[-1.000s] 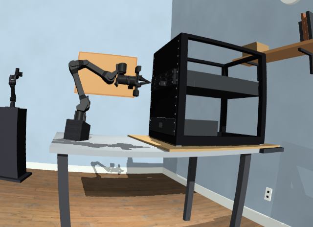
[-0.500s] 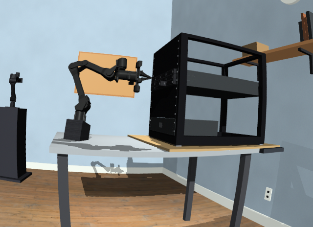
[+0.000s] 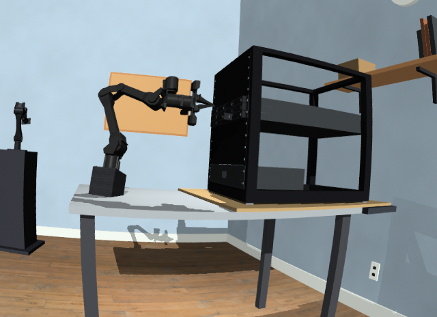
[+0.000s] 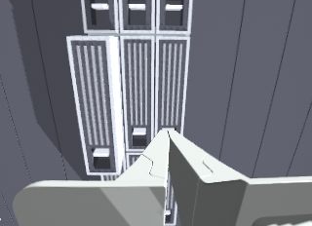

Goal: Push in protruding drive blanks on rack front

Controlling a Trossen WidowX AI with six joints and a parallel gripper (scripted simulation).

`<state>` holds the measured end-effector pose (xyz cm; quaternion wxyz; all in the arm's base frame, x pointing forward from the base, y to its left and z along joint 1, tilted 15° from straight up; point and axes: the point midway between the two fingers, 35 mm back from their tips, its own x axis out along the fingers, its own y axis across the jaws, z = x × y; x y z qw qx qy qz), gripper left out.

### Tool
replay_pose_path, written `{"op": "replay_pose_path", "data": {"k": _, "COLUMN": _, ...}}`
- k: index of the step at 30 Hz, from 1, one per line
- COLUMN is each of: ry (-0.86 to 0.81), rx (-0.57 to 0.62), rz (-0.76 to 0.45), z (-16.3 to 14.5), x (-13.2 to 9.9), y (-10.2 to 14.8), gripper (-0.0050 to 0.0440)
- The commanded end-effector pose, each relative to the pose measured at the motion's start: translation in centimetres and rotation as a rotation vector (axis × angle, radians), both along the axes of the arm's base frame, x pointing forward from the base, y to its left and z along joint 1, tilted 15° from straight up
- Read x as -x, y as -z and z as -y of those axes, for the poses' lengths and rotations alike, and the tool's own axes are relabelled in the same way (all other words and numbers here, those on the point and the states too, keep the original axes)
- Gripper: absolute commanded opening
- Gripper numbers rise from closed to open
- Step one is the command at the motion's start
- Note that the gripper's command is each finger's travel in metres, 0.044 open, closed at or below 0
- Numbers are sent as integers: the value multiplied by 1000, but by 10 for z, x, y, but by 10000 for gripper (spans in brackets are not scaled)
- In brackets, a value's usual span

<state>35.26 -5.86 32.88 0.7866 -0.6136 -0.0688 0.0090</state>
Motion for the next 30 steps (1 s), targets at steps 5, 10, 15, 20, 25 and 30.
{"op": "replay_pose_path", "data": {"k": 5, "ry": -2, "rx": 6, "rz": 21, "z": 2, "x": -3, "y": -11, "gripper": -50}}
{"op": "replay_pose_path", "data": {"k": 10, "ry": -2, "rx": 6, "rz": 21, "z": 0, "x": -16, "y": -12, "gripper": -50}}
{"op": "replay_pose_path", "data": {"k": 15, "ry": -2, "rx": 6, "rz": 21, "z": 0, "x": -17, "y": -12, "gripper": -50}}
{"op": "replay_pose_path", "data": {"k": 20, "ry": -2, "rx": 6, "rz": 21, "z": 0, "x": -17, "y": -12, "gripper": -50}}
{"op": "replay_pose_path", "data": {"k": 25, "ry": -2, "rx": 6, "rz": 21, "z": 0, "x": -17, "y": -12, "gripper": -50}}
{"op": "replay_pose_path", "data": {"k": 30, "ry": -2, "rx": 6, "rz": 21, "z": 0, "x": -18, "y": -14, "gripper": -50}}
